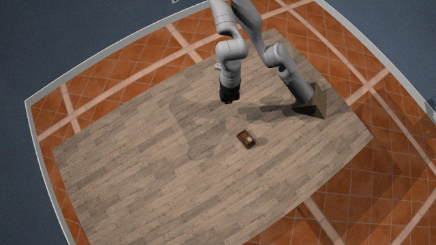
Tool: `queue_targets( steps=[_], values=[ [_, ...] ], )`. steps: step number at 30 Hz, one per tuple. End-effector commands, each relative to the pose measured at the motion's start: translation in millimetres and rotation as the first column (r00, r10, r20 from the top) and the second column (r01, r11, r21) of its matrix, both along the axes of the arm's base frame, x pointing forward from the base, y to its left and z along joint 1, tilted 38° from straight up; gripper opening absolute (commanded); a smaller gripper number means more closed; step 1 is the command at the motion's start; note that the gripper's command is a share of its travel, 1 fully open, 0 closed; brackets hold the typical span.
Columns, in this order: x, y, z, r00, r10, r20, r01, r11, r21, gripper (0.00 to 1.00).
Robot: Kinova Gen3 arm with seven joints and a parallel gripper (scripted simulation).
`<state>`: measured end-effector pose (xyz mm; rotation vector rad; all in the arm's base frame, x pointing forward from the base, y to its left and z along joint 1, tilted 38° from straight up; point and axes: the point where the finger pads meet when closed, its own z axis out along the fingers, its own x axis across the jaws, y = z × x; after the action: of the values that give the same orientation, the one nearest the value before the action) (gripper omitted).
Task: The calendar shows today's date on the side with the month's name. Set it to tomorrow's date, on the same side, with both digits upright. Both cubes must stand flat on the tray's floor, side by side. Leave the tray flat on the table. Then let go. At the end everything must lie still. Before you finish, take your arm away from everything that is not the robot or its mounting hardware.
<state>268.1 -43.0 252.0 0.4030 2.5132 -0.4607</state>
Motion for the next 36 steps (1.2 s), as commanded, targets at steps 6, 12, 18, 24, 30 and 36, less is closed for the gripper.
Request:
queue_targets(
  steps=[6,12,18,24,30,36],
  values=[
    [5.5,-5.8,-10.1,1.0,-0.001,-0.002,0.001,1.0,-0.002,0.6],
    [11.0,-10.7,-19.3,1.0,-0.001,-0.002,0.001,1.0,-0.002,0.6],
    [20.7,-19.3,-35.6,1.0,-0.001,-0.002,0.001,1.0,-0.002,0.6],
    [28.8,-26.5,-49.0,1.0,-0.001,-0.002,0.001,1.0,-0.002,0.6],
    [35.8,-32.7,-60.8,1.0,-0.008,-0.013,0.008,1.0,-0.005,0.6],
    [41.4,-37.7,-70.1,1.0,-0.014,-0.027,0.014,1.0,-0.006,0.6]
  ],
)
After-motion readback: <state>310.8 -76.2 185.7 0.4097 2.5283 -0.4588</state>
